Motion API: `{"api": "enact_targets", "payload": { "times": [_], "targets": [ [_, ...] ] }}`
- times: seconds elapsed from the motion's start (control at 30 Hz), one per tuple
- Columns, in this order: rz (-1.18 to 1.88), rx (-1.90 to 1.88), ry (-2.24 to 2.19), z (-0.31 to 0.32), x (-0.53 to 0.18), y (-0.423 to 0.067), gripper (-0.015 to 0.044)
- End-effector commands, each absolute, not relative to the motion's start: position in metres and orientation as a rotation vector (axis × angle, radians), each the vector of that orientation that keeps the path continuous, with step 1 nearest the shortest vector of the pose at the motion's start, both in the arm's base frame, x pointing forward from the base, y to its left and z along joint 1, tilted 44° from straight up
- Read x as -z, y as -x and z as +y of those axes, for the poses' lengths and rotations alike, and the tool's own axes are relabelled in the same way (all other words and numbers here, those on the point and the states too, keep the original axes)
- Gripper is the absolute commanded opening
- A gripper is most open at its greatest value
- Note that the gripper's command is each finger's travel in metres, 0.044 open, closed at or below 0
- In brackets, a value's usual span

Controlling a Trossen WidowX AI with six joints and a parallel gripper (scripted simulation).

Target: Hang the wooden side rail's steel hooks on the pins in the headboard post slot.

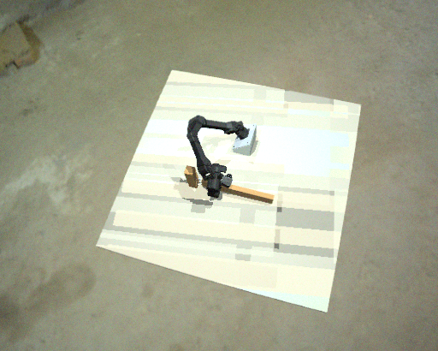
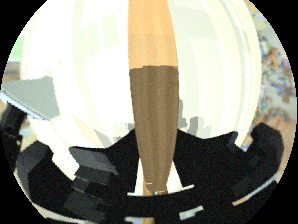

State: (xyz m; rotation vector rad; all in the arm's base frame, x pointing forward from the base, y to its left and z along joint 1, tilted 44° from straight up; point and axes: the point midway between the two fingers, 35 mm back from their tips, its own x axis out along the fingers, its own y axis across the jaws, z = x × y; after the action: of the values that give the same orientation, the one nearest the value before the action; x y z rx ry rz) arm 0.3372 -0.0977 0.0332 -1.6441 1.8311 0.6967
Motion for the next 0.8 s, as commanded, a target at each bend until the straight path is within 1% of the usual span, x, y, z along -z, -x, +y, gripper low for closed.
{"api": "enact_targets", "payload": {
  "times": [0.0, 0.77],
  "targets": [
    [1.823, -0.697, 1.653, -0.0972, -0.0349, -0.3384, 0.0],
    [1.823, -0.697, 1.653, -0.0981, -0.0377, -0.3389, 0.0]
  ]
}}
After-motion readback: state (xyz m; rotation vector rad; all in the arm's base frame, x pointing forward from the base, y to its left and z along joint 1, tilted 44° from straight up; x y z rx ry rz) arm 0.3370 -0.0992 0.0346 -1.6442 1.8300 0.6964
